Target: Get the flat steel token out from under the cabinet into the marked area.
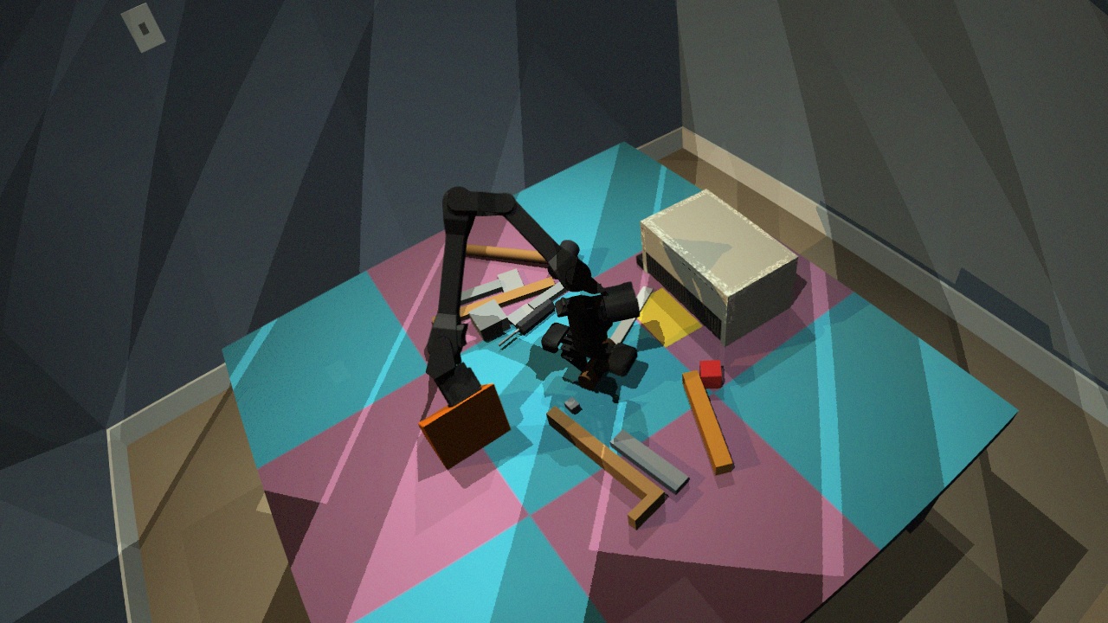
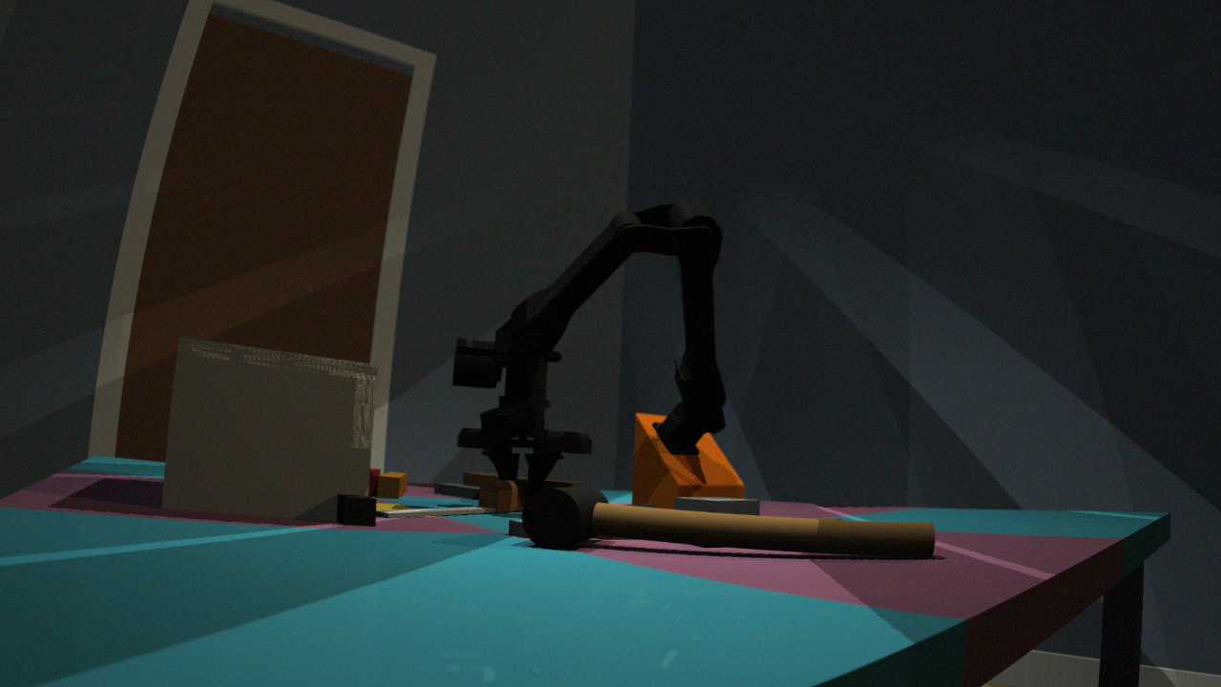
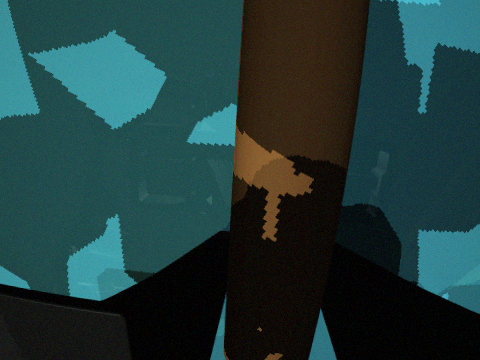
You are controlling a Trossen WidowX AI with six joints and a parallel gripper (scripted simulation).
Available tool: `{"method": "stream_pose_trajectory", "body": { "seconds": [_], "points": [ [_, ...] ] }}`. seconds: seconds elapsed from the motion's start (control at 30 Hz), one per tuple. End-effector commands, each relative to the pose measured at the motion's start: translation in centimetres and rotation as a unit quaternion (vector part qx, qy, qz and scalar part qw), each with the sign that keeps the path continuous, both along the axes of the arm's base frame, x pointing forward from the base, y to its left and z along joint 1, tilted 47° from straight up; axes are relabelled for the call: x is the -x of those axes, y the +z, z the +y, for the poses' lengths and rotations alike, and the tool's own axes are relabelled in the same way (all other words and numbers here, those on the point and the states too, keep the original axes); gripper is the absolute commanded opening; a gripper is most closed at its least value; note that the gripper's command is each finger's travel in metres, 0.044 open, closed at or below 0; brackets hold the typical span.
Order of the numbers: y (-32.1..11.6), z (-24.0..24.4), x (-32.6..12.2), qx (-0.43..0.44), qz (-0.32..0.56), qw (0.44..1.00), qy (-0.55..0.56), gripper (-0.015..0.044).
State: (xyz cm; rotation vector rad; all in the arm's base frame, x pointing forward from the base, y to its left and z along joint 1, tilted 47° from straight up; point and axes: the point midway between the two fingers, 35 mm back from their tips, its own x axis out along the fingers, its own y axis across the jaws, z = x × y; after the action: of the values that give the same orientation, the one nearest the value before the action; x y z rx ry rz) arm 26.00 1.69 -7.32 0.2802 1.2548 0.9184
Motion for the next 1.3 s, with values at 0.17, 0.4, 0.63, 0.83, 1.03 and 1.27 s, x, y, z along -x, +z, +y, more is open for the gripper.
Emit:
{"method": "stream_pose_trajectory", "body": {
  "seconds": [0.17,0.4,0.63,0.83,1.03,1.27],
  "points": [
    [-0.7,-1.0,0.0,0.001,-0.001,1.000,-0.003,0.0000],
    [-1.3,-1.5,0.2,0.002,-0.001,1.000,-0.003,0.0000],
    [-2.0,-2.1,0.7,0.002,-0.001,1.000,-0.003,0.0000],
    [-2.5,-2.6,1.1,0.002,-0.001,1.000,-0.003,0.0000],
    [-3.0,-3.2,1.5,0.003,-0.001,1.000,-0.003,0.0000],
    [-3.7,-3.8,2.0,0.003,-0.001,1.000,-0.003,0.0000]
  ]
}}
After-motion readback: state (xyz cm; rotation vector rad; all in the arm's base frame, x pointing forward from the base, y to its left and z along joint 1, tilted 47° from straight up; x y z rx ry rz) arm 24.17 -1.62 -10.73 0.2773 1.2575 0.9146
